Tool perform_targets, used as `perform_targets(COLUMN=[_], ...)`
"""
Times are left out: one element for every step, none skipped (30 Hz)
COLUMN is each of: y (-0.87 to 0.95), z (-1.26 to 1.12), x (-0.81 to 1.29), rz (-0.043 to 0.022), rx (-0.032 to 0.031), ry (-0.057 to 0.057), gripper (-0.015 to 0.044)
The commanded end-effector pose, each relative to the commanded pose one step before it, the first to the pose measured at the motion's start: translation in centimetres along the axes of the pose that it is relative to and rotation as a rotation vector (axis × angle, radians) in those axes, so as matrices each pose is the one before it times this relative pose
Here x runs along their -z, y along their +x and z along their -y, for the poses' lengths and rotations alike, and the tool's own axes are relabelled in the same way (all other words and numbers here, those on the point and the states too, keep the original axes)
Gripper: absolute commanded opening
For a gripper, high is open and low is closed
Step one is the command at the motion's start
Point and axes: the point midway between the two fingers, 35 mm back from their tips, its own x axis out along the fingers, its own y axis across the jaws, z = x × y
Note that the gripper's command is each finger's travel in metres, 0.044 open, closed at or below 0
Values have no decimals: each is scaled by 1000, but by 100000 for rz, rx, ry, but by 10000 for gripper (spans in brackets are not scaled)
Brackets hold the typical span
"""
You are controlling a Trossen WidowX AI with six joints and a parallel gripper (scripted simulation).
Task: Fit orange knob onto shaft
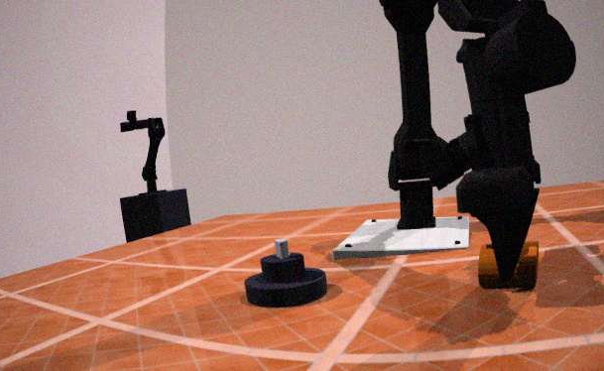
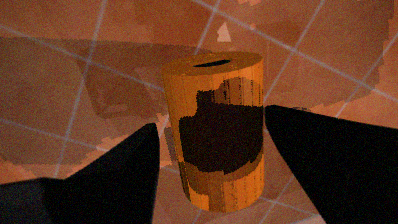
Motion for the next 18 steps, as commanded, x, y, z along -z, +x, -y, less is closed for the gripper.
perform_targets(y=[4, 0, 0, 0, 0, 0, 0, 0, 0, 0, 0, 0, 0, 0, 0, 0, 0, 0], z=[23, 0, 0, 0, 0, 0, 0, 0, 0, 0, 0, 0, 0, 0, 0, 0, 0, 0], x=[-18, 0, 0, 0, 0, 0, 0, 0, 0, 0, 0, 0, 0, 0, 0, 0, 0, 0], rz=[80, 0, 0, 0, 0, 0, 0, 0, 0, 0, 0, 0, 0, 0, 0, 0, 0, 0], rx=[111, 0, 0, 0, 0, 0, 0, 0, 0, 0, 0, 0, 0, 0, 0, 0, 0, 0], ry=[-19, 0, 0, 0, 0, 0, 0, 0, 0, 0, 0, 0, 0, 0, 0, 0, 0, 0], gripper=[260, 260, 260, 260, 260, 260, 260, 260, 260, 260, 260, 286, 312, 339, 365, 391, 418, 440])
